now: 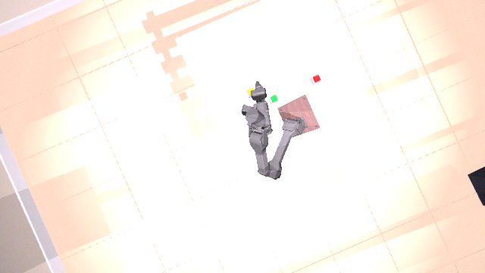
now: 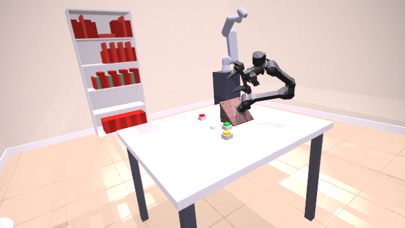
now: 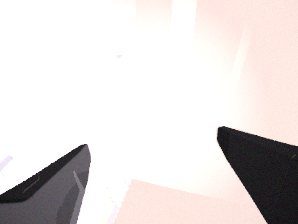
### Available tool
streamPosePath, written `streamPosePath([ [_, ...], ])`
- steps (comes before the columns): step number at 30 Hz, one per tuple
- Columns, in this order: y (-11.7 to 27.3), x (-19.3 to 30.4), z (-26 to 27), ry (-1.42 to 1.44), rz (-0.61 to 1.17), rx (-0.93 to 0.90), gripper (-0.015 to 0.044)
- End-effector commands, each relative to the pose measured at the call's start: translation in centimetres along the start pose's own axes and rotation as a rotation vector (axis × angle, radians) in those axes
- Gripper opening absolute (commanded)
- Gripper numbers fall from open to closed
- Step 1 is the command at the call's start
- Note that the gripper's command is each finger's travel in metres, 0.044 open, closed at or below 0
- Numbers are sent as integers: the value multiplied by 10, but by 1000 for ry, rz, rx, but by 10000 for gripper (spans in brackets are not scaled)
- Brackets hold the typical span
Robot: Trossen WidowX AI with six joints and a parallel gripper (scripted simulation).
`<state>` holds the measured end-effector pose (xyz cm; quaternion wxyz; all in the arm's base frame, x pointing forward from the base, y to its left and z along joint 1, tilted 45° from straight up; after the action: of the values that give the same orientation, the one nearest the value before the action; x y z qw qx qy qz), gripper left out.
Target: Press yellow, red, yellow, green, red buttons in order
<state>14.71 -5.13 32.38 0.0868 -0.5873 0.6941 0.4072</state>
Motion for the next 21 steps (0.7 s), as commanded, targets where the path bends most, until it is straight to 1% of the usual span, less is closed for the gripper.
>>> streamPosePath([
  [1, -1, 0, -1, -9, 2, -6, 400],
  [4, -21, 1, -8, -131, 30, -93, 400],
  [8, -50, -2, -5, -378, 63, -321, 400],
  [12, -80, -6, 1, -618, 149, -542, 400],
  [17, -116, -13, 16, -903, 333, -796, 400],
  [21, -144, -19, 32, -1113, 543, -969, 400],
])
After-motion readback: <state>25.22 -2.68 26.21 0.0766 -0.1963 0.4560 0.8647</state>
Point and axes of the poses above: the point midway between the two fingers, 35 mm back from their tips, its own y axis back along the fingers, its own z axis across the jaws, x = y × z, the point moved 7 cm from there along y, back along the fingers, and after that the axes turned 2 degrees about -y, right-handed, at the moved point
